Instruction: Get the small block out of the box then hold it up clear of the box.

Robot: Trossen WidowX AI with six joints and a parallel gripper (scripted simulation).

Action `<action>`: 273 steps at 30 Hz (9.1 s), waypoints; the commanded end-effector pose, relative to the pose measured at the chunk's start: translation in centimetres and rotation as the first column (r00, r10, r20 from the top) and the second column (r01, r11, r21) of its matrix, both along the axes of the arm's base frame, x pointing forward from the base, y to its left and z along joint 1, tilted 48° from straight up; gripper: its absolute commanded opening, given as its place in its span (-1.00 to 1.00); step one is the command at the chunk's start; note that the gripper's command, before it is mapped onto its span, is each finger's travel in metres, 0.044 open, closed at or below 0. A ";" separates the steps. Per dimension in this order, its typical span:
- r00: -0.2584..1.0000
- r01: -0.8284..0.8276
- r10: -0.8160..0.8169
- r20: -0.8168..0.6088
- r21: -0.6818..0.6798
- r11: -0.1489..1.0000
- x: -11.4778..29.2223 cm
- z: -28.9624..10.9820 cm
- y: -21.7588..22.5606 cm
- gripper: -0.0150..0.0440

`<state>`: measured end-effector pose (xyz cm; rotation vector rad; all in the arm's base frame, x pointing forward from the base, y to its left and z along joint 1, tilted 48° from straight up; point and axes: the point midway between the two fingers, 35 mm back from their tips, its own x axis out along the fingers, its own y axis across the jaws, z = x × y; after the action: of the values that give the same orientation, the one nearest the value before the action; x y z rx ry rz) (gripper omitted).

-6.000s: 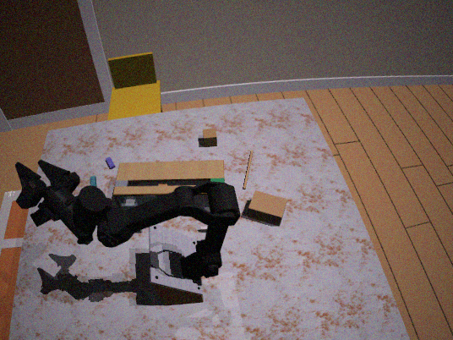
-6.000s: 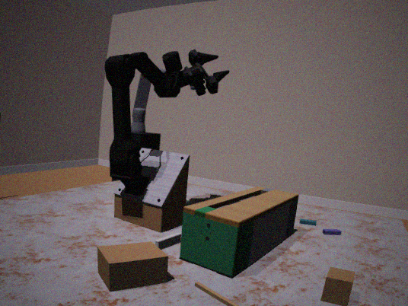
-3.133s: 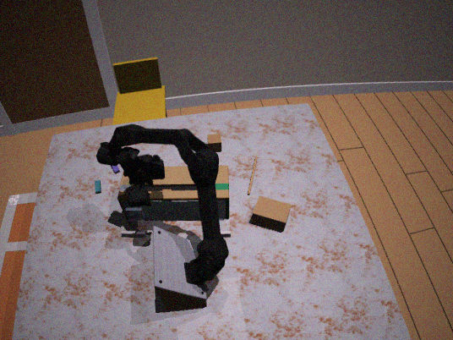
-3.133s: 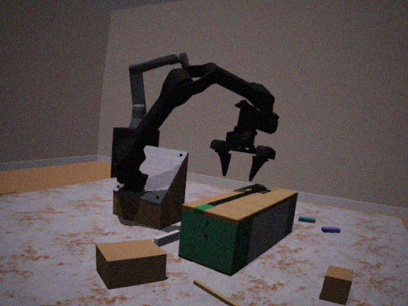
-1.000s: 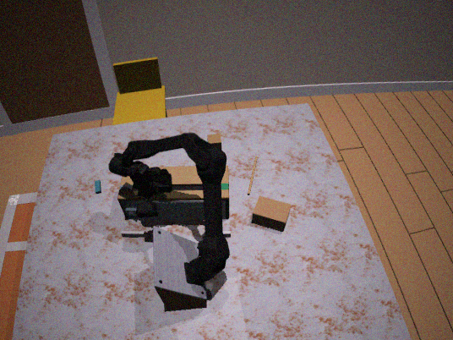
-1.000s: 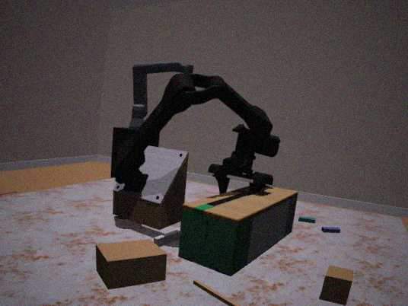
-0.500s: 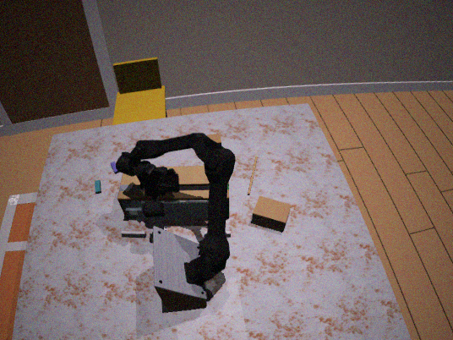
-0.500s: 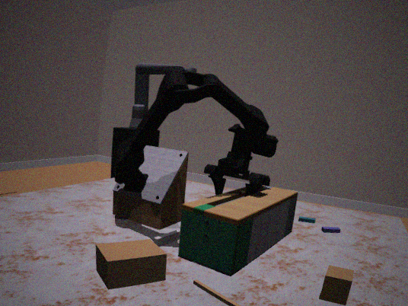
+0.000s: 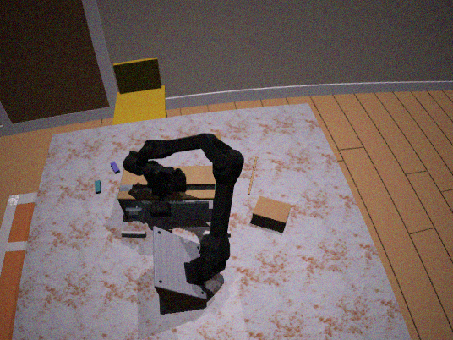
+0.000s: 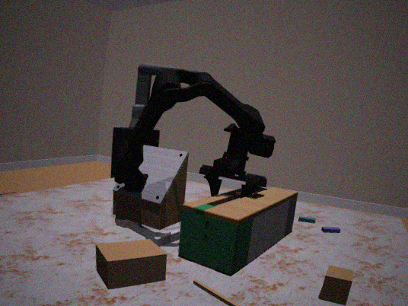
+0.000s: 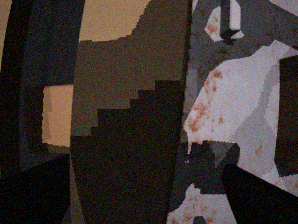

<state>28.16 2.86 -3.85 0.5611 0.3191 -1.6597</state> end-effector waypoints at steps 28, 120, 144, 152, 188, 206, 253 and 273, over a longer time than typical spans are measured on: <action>1.000 -0.003 0.003 -0.008 -0.007 1.000 -0.8 1.3 -1.4 0.86; 1.000 -0.003 0.003 -0.010 -0.009 1.000 -1.6 4.7 -4.6 0.86; 1.000 -0.003 0.003 -0.010 -0.011 1.000 -2.1 6.8 -6.4 0.86; 1.000 -0.003 0.003 -0.011 -0.011 1.000 -2.3 7.6 -7.2 0.86; 1.000 -0.009 0.009 -0.006 -0.009 1.000 -2.2 13.5 -4.5 0.86; 0.067 -0.575 0.645 -0.762 0.498 0.649 -3.7 15.2 -4.8 0.47; -0.191 0.226 -0.589 0.785 0.619 0.752 -7.0 17.4 -5.7 0.47; -0.038 0.213 -0.560 0.828 0.554 0.805 -7.2 17.4 -5.8 0.47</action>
<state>21.09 -2.83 13.67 2.0676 -0.7976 -1.3136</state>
